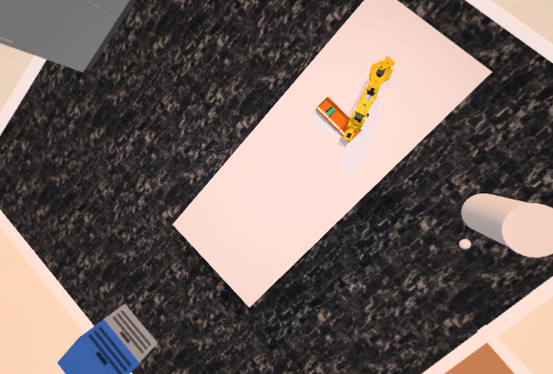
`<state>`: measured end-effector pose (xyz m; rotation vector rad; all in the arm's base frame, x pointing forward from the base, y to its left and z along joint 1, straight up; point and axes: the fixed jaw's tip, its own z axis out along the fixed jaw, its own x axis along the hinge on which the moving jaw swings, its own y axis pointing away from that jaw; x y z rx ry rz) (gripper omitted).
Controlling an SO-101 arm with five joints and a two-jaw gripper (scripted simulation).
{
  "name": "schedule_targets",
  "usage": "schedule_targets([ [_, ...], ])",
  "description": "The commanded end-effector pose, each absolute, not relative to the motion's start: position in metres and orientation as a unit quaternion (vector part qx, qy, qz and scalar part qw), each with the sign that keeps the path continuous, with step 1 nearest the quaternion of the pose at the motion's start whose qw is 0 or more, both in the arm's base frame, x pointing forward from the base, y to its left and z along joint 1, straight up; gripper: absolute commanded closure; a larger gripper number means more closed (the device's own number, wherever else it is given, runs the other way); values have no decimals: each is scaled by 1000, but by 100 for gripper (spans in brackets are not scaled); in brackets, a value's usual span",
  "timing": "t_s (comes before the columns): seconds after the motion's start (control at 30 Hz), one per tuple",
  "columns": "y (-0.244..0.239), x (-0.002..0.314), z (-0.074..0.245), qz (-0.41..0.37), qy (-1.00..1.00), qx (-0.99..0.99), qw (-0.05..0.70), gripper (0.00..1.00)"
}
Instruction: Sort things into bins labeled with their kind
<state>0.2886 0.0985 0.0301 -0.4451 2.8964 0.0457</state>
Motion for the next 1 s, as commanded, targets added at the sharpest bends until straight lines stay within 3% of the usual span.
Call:
schedule_targets([
  [0.0, 103, 294, 41, 21, 978, -158, 135, 100],
  [0.97, 104, 296, 31, 21, 978, -158, 134, 100],
])
